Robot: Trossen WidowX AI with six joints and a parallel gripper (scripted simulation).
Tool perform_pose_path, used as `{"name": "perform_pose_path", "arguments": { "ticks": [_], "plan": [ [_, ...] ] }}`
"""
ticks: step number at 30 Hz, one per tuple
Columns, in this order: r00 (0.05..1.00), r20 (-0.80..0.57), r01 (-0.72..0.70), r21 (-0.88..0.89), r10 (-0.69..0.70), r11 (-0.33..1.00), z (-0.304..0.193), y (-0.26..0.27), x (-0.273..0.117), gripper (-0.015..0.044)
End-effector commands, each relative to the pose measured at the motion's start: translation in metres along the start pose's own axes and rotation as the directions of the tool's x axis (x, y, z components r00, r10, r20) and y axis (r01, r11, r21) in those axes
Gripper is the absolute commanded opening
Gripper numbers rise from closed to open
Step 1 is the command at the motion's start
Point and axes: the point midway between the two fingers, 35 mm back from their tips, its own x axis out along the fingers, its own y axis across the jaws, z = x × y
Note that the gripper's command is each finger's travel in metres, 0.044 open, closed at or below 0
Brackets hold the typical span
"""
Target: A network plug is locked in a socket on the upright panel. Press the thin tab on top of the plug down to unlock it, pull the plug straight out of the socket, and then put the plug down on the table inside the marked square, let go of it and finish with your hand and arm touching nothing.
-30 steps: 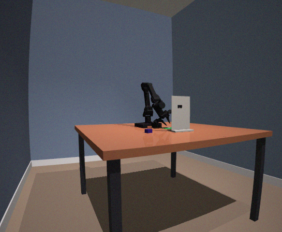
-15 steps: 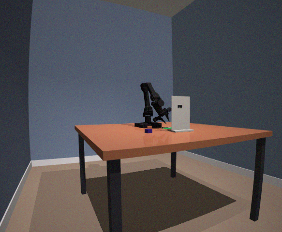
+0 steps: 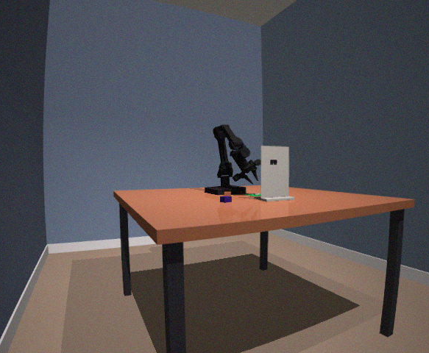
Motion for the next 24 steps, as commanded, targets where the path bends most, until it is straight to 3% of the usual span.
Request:
{"name": "perform_pose_path", "arguments": {
  "ticks": [1, 24],
  "plan": [
    [1.0, 0.009, -0.006, -0.005, 0.006, 1.0, 0.001, 0.007, -0.009, 0.0156],
    [1.0, 0.009, -0.006, -0.005, 0.006, 1.0, -0.003, 0.027, -0.041, 0.0156]
  ]
}}
